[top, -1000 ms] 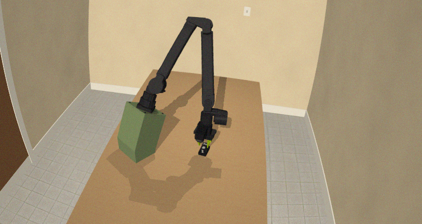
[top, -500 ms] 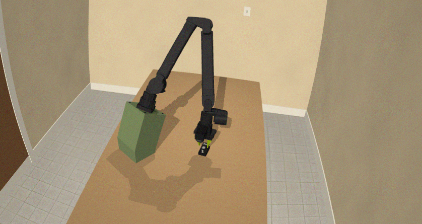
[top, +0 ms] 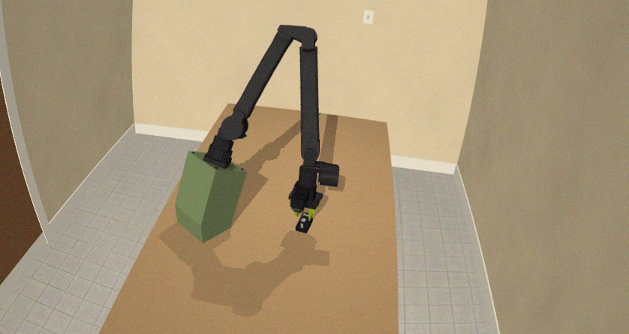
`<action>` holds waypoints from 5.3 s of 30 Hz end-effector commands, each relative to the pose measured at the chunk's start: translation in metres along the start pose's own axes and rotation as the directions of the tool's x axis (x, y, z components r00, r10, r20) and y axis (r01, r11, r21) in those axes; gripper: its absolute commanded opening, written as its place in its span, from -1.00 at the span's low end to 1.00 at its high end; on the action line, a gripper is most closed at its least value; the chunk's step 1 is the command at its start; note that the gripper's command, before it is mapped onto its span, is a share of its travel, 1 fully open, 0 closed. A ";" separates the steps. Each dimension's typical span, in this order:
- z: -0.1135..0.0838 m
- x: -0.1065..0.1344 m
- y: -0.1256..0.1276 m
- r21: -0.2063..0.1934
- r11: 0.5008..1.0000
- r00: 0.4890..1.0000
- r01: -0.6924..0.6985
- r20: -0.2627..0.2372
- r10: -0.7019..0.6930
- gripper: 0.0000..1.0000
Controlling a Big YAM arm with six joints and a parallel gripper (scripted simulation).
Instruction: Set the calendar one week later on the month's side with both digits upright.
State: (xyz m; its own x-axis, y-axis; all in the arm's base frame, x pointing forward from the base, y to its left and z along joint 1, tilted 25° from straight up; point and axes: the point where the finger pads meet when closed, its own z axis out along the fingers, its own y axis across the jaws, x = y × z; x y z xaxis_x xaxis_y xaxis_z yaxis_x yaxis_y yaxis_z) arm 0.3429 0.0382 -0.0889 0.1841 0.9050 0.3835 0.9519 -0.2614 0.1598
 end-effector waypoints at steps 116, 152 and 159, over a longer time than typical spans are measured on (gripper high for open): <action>0.031 0.004 0.002 -0.001 1.000 1.000 0.006 0.001 -0.006 -0.51; 0.019 0.003 0.005 -0.015 1.000 1.000 0.010 0.000 -0.010 -0.51; 0.016 -0.001 0.004 -0.013 1.000 1.000 0.001 0.003 -0.001 -0.51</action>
State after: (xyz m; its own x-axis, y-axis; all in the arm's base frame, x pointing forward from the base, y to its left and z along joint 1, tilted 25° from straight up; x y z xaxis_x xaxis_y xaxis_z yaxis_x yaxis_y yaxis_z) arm 0.3475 0.0477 -0.1140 0.1866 0.9054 0.3813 0.9542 -0.2595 0.1492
